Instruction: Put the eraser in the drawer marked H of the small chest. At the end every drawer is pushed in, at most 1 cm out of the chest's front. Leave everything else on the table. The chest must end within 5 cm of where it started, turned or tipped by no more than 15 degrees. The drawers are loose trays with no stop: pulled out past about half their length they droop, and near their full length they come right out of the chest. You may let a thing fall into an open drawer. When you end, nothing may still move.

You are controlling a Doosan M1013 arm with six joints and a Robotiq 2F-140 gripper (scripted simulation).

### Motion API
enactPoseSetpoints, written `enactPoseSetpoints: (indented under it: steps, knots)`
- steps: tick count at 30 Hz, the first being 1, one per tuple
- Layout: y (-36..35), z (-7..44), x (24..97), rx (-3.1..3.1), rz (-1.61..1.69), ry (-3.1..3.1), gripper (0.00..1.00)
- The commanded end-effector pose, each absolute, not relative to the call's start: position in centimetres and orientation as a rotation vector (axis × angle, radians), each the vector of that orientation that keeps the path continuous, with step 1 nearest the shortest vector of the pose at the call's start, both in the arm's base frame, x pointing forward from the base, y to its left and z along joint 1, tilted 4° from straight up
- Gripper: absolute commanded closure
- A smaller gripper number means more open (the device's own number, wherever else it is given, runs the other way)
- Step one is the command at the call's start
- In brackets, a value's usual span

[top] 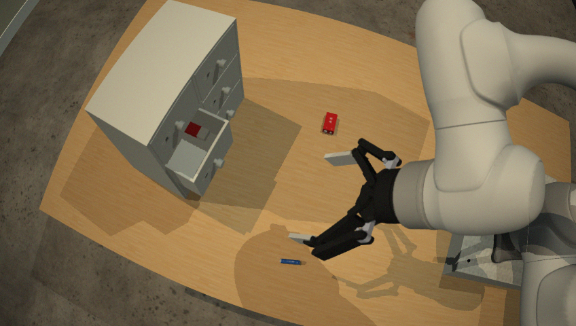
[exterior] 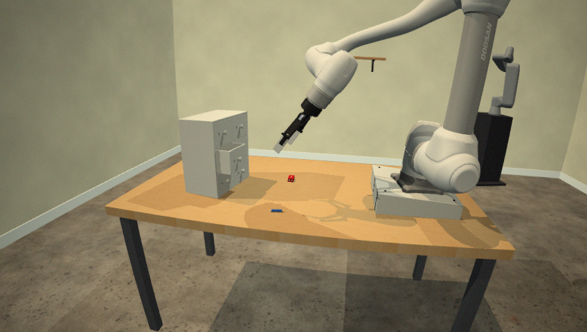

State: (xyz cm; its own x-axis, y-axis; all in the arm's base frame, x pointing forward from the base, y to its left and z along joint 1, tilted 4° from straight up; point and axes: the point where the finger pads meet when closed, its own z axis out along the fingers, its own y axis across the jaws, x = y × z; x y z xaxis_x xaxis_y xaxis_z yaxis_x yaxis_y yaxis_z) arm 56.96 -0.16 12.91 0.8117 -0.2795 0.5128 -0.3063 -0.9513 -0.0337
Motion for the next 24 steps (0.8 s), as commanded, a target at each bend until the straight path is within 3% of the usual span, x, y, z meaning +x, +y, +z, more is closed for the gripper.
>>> enactPoseSetpoints:
  steps: [1, 24]
  knots:
    - [-0.8, 12.2, 57.5, 2.84, 0.94, -0.495, 0.0]
    - [-1.5, 9.4, 59.8, 2.621, 1.346, -0.465, 0.0]
